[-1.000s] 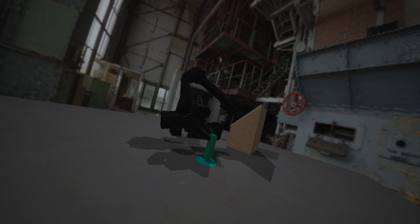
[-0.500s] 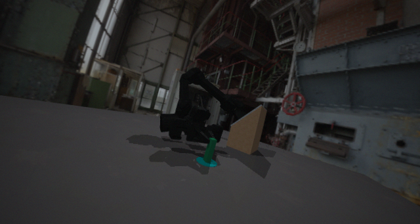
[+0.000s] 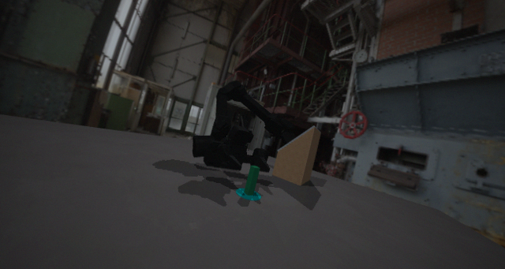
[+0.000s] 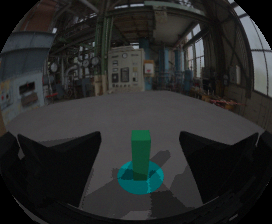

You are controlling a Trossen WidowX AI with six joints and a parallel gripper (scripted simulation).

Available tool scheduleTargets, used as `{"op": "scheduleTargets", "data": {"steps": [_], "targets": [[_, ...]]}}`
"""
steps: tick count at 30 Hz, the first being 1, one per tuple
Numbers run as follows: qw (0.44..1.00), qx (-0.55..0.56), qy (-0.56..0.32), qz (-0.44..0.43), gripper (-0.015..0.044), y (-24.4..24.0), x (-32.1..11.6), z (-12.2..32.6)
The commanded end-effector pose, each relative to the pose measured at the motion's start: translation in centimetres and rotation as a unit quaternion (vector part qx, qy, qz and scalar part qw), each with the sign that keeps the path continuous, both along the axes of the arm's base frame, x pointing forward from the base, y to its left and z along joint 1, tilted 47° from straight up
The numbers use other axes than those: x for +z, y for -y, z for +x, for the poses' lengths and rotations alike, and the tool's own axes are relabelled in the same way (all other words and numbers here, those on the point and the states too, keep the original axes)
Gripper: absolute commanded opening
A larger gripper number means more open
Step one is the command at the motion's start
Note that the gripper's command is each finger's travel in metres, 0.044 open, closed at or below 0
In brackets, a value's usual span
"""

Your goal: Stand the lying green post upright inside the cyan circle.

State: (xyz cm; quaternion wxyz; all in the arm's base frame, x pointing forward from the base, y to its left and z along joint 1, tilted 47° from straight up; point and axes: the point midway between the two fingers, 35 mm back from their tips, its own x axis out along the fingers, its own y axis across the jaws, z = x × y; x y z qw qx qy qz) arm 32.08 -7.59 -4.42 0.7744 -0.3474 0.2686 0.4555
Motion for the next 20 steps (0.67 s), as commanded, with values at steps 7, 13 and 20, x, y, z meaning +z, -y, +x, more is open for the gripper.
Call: {"op": "scheduleTargets", "data": {"steps": [7, 13, 20], "targets": [[1.0, 0.004, 0.006, 0.0, 0.04, -4.3, 4.4, 0.4], [1.0, 0.004, 0.005, 0.001, 0.04, -6.1, 6.0, 0.3], [0.984, -0.041, -0.159, -0.073, 0.04, -8.0, 3.4, 0.6]]}}
